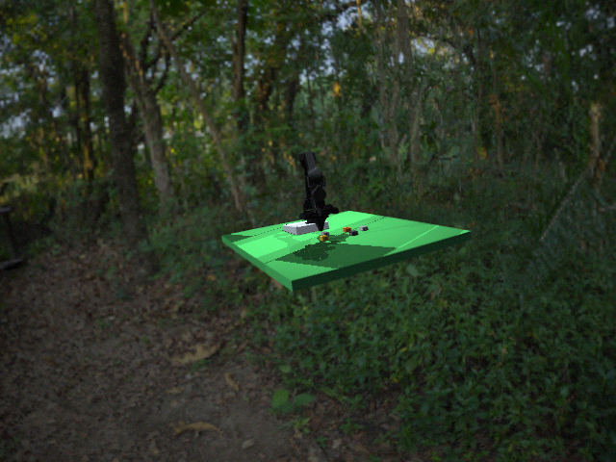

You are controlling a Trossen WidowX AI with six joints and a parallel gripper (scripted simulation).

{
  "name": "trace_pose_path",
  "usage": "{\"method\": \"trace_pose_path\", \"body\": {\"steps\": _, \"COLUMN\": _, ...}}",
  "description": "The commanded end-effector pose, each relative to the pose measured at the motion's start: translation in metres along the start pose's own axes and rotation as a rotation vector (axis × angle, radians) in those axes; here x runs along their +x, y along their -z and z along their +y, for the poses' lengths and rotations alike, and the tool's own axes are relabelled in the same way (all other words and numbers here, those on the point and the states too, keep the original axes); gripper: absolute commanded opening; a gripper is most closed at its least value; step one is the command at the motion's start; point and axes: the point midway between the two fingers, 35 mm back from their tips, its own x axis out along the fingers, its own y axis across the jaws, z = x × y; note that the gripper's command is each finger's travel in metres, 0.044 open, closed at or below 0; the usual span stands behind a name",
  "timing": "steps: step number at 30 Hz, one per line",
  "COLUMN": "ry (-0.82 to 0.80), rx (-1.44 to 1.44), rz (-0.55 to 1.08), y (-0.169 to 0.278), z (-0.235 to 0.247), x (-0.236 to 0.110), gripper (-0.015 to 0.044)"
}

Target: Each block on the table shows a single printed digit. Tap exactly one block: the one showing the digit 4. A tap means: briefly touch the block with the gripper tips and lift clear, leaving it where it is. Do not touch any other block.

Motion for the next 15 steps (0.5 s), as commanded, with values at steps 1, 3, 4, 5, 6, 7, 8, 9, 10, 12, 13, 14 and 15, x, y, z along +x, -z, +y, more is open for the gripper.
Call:
{"method": "trace_pose_path", "body": {"steps": 1, "ry": 0.006, "rx": 0.004, "rz": 0.0, "y": 0.0, "z": -0.001, "x": 0.003, "gripper": 0.002}}
{"method": "trace_pose_path", "body": {"steps": 3, "ry": 0.006, "rx": 0.004, "rz": 0.0, "y": 0.0, "z": -0.001, "x": 0.007, "gripper": 0.002}}
{"method": "trace_pose_path", "body": {"steps": 4, "ry": 0.006, "rx": 0.004, "rz": 0.0, "y": 0.0, "z": -0.001, "x": 0.008, "gripper": 0.002}}
{"method": "trace_pose_path", "body": {"steps": 5, "ry": 0.006, "rx": 0.004, "rz": 0.0, "y": 0.0, "z": -0.001, "x": 0.01, "gripper": 0.002}}
{"method": "trace_pose_path", "body": {"steps": 6, "ry": 0.006, "rx": 0.004, "rz": 0.0, "y": 0.0, "z": -0.001, "x": 0.012, "gripper": 0.002}}
{"method": "trace_pose_path", "body": {"steps": 7, "ry": 0.006, "rx": 0.004, "rz": 0.0, "y": 0.0, "z": -0.001, "x": 0.013, "gripper": 0.002}}
{"method": "trace_pose_path", "body": {"steps": 8, "ry": 0.006, "rx": 0.004, "rz": 0.0, "y": 0.0, "z": -0.001, "x": 0.015, "gripper": 0.002}}
{"method": "trace_pose_path", "body": {"steps": 9, "ry": 0.006, "rx": 0.004, "rz": 0.0, "y": 0.0, "z": -0.001, "x": 0.016, "gripper": 0.002}}
{"method": "trace_pose_path", "body": {"steps": 10, "ry": 0.006, "rx": 0.004, "rz": 0.0, "y": 0.0, "z": -0.001, "x": 0.018, "gripper": 0.002}}
{"method": "trace_pose_path", "body": {"steps": 12, "ry": 0.006, "rx": 0.004, "rz": 0.0, "y": 0.0, "z": -0.001, "x": 0.021, "gripper": 0.002}}
{"method": "trace_pose_path", "body": {"steps": 13, "ry": 0.006, "rx": 0.004, "rz": 0.0, "y": 0.0, "z": -0.001, "x": 0.023, "gripper": 0.002}}
{"method": "trace_pose_path", "body": {"steps": 14, "ry": 0.006, "rx": 0.004, "rz": 0.0, "y": 0.0, "z": -0.001, "x": 0.024, "gripper": 0.002}}
{"method": "trace_pose_path", "body": {"steps": 15, "ry": 0.006, "rx": 0.004, "rz": 0.0, "y": 0.0, "z": -0.001, "x": 0.026, "gripper": 0.002}}
